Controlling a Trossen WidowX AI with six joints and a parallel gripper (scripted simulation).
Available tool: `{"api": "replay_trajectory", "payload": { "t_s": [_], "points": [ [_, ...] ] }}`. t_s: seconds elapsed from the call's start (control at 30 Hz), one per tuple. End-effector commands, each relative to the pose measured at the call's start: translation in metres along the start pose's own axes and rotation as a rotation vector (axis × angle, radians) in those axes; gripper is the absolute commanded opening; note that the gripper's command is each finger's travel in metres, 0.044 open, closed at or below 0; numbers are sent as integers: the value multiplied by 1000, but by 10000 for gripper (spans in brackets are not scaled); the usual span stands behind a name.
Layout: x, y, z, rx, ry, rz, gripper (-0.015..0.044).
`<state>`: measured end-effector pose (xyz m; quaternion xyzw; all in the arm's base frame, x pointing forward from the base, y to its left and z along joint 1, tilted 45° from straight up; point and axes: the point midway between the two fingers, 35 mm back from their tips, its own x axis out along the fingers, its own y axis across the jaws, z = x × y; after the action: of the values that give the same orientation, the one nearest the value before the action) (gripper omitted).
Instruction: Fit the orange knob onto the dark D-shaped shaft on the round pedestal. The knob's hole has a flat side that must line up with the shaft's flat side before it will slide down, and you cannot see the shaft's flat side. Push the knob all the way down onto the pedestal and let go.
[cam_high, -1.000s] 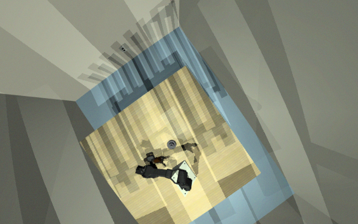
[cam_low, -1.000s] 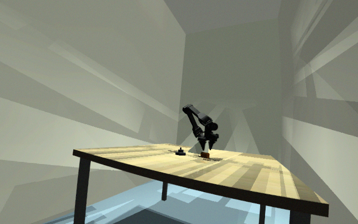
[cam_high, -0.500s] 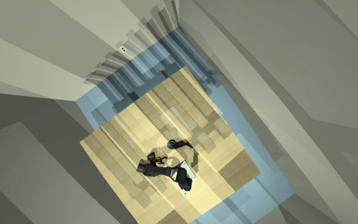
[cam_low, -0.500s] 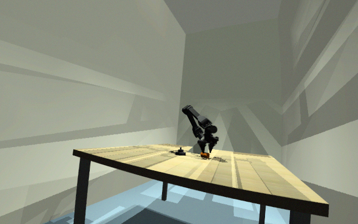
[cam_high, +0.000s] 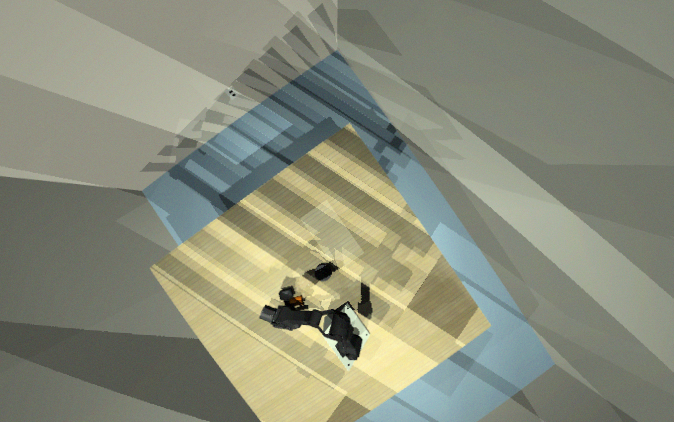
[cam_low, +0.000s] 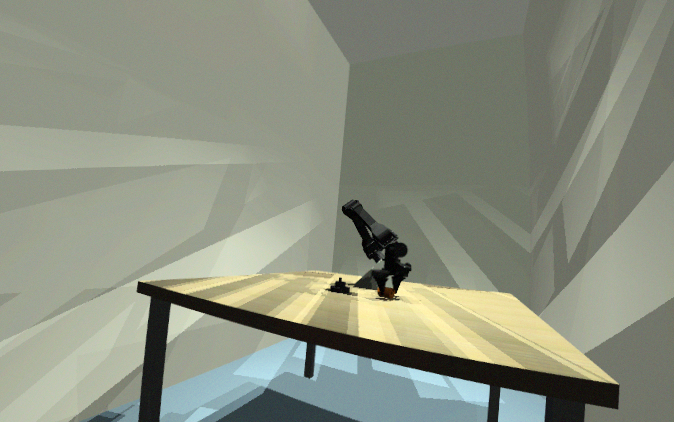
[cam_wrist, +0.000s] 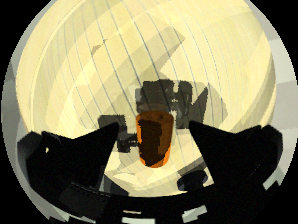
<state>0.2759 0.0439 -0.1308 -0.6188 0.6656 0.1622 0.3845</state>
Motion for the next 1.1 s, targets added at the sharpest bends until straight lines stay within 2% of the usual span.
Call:
{"api": "replay_trajectory", "payload": {
  "t_s": [0.0, 0.2, 0.53, 0.83, 1.07],
  "points": [
    [3, 1, -1, -5, 5, -3, 387],
    [3, 1, -1, -5, 5, -3, 240],
    [3, 1, -1, -5, 5, -3, 240],
    [3, 1, -1, -5, 5, -3, 180],
    [2, 1, -2, -3, -28, -1, 179]
  ]
}}
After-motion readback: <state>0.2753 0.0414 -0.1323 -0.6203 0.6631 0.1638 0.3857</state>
